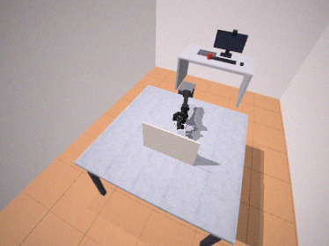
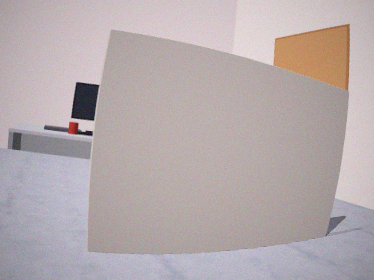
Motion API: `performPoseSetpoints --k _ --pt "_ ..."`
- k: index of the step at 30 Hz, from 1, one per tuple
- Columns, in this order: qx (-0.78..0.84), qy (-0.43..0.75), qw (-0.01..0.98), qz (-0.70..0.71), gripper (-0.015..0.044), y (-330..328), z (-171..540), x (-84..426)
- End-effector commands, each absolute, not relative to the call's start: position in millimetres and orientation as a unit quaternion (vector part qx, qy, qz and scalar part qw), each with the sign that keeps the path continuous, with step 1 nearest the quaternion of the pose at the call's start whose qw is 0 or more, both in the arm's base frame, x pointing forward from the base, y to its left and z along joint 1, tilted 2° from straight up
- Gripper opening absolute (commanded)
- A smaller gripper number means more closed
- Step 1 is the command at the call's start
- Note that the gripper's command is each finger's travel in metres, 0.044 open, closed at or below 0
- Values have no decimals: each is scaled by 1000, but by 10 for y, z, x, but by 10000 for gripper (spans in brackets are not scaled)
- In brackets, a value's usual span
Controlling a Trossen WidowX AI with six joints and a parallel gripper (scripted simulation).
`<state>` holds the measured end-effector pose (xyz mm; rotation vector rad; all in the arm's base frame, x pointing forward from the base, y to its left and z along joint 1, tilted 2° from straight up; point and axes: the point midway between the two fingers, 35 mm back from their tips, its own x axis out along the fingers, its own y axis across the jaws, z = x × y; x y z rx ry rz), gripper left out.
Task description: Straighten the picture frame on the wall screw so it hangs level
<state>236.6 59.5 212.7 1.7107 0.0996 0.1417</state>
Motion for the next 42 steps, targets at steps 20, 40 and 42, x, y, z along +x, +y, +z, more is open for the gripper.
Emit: performPoseSetpoints --k 20,40,42 --pt "752 38 655 67 260 631 2194 2532" --pt "752 36 655 69 260 721 2191 3206" --pt "752 36 655 69 260 721 2191 3206"
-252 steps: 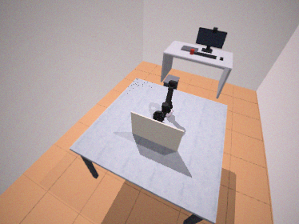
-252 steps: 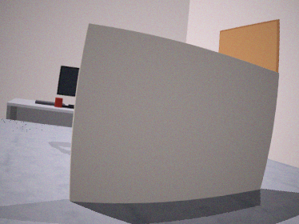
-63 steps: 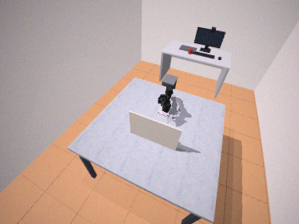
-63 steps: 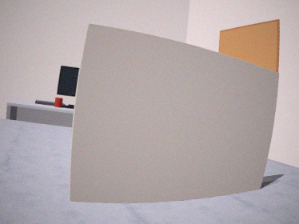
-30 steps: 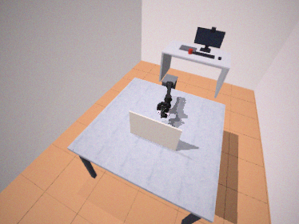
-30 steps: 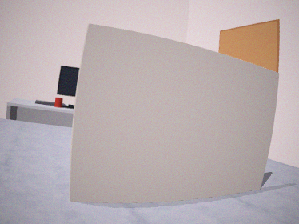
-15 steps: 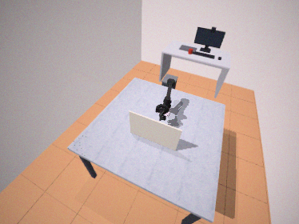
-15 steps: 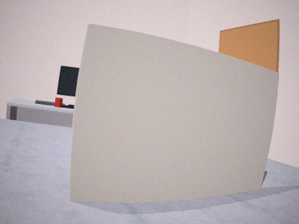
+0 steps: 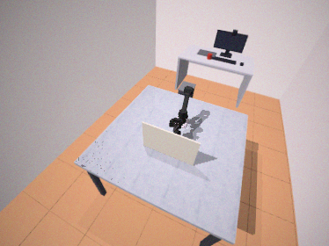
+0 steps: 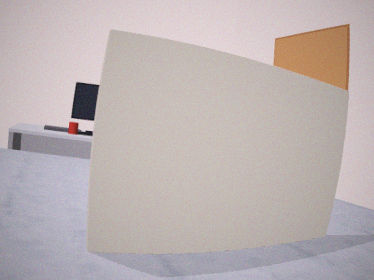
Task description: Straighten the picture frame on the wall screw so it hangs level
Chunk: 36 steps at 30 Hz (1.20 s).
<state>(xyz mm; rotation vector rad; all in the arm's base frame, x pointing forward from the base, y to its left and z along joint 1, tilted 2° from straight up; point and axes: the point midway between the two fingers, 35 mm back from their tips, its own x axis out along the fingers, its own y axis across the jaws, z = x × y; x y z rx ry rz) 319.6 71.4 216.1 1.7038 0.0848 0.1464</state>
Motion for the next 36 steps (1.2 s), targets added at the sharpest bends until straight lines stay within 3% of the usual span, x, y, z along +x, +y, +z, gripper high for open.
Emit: performPoseSetpoints --k 1,36 --pt "752 36 655 69 260 721 2191 3206" --pt "752 35 655 70 260 778 2218 3598"
